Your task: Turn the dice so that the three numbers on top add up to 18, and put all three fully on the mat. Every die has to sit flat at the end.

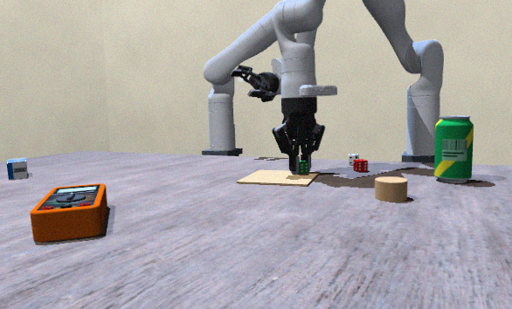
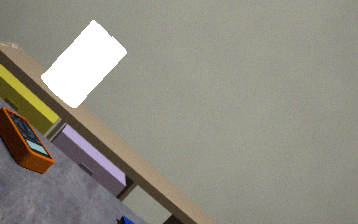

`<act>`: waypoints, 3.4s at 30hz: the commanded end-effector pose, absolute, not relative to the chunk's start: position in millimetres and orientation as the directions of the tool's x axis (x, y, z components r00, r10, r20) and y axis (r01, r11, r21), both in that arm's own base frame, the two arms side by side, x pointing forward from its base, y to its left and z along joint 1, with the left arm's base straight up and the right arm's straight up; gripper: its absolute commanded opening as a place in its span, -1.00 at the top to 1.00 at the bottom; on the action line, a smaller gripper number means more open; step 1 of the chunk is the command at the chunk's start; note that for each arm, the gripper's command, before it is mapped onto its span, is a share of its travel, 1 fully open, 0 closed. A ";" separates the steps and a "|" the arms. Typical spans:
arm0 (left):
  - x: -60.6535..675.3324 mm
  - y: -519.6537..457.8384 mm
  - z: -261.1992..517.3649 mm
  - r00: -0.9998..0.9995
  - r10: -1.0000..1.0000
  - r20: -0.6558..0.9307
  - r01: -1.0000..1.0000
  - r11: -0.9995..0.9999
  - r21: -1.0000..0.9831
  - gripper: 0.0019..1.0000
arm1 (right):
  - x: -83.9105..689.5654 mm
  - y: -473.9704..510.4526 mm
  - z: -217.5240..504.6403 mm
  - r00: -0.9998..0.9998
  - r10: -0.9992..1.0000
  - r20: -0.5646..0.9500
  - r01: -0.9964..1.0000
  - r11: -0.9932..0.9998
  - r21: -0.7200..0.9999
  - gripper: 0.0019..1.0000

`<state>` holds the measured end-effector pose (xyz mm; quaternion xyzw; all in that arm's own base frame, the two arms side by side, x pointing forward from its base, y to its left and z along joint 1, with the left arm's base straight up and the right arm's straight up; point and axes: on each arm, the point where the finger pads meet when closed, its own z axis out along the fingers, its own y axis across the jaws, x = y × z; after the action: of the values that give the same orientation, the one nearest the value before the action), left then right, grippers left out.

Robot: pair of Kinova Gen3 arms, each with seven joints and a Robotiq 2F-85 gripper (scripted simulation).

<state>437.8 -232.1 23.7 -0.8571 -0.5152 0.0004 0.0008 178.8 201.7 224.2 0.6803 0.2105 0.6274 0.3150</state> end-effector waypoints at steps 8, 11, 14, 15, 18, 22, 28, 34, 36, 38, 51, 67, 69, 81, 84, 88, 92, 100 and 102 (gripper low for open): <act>438.3 -232.3 24.5 0.469 0.883 0.000 0.883 -0.469 0.000 0.29 | 178.9 201.7 224.7 0.124 0.681 0.722 -0.109 -0.714 0.692 -1.00; 438.3 -232.3 24.5 0.469 0.883 0.000 0.883 -0.469 0.000 0.21 | 178.9 201.7 224.7 0.124 0.681 0.722 -0.109 -0.714 0.692 -1.00; 438.3 -232.3 24.5 0.469 0.883 0.000 0.883 -0.469 0.000 0.14 | 178.9 201.7 224.7 0.124 0.681 0.722 -0.109 -0.714 0.692 -1.00; 438.3 -232.3 24.5 0.469 0.883 0.000 0.883 -0.469 0.000 0.14 | 178.9 201.7 224.7 0.124 0.681 0.722 -0.109 -0.714 0.692 -1.00; 438.3 -232.3 24.5 0.469 0.883 0.000 0.883 -0.469 0.000 0.07 | 178.9 201.7 224.7 0.124 0.681 0.722 -0.109 -0.714 0.692 -1.00; 438.3 -232.3 24.5 0.469 0.883 0.000 0.883 -0.469 0.000 0.07 | 178.9 201.7 224.7 0.124 0.681 0.722 -0.109 -0.714 0.692 -1.00; 438.3 -232.3 24.5 0.469 0.883 0.000 0.883 -0.469 0.000 0.07 | 178.9 201.7 224.7 0.124 0.681 0.722 -0.109 -0.714 0.692 -1.00; 438.3 -232.3 32.8 0.469 0.883 0.000 0.883 -0.469 0.000 0.07 | 178.9 201.7 224.7 0.124 0.681 0.722 -0.109 -0.714 0.692 -1.00; 438.3 -232.3 39.9 0.469 0.883 0.000 0.883 -0.469 0.000 0.07 | 178.9 201.7 224.7 0.124 0.681 0.722 -0.109 -0.714 0.692 -1.00; 438.3 -232.3 49.1 0.469 0.883 0.000 0.883 -0.469 0.000 0.07 | 178.9 201.7 224.7 0.124 0.681 0.722 -0.109 -0.714 0.692 -1.00; 438.3 -232.3 104.0 0.469 0.883 0.000 0.883 -0.469 0.000 0.07 | 178.9 201.7 224.7 0.124 0.681 0.722 -0.109 -0.714 0.692 -1.00; 438.3 -232.3 114.5 0.469 0.883 0.000 0.883 -0.469 0.000 -1.00 | 178.9 201.7 224.7 0.124 0.681 0.722 -0.109 -0.714 0.692 -1.00; 438.3 -232.3 114.5 0.469 0.883 0.000 0.883 -0.469 0.000 -1.00 | 178.9 201.7 224.7 0.124 0.681 0.722 -0.109 -0.714 0.692 -1.00; 438.3 -232.3 114.5 0.469 0.883 0.000 0.883 -0.469 0.000 -1.00 | 178.9 201.7 224.7 0.124 0.681 0.722 -0.109 -0.714 0.692 -1.00; 438.2 -232.3 113.1 0.475 0.880 0.000 0.880 -0.475 0.000 -1.00 | 178.9 201.7 224.7 0.124 0.681 0.722 -0.109 -0.714 0.692 -1.00; 438.0 -232.1 108.5 0.494 0.869 0.000 0.869 -0.494 0.000 -1.00 | 178.9 201.7 224.7 0.124 0.681 0.722 -0.109 -0.714 0.692 -1.00; 438.0 -232.1 108.0 0.496 0.868 0.000 0.868 -0.496 0.000 -1.00 | 178.9 201.7 224.7 0.124 0.681 0.722 -0.109 -0.714 0.692 -1.00; 438.0 -232.1 108.0 0.496 0.868 0.000 0.868 -0.496 0.000 0.07 | 178.9 201.7 224.7 0.124 0.681 0.722 -0.109 -0.714 0.692 -1.00; 438.0 -232.1 108.0 0.496 0.868 0.000 0.868 -0.496 0.000 0.07 | 178.9 201.7 224.7 0.124 0.681 0.722 -0.109 -0.714 0.692 -1.00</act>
<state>437.6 -231.9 107.2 -0.8649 -0.5020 0.0005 0.0008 178.8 201.7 224.2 0.6803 0.2105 0.6274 0.3150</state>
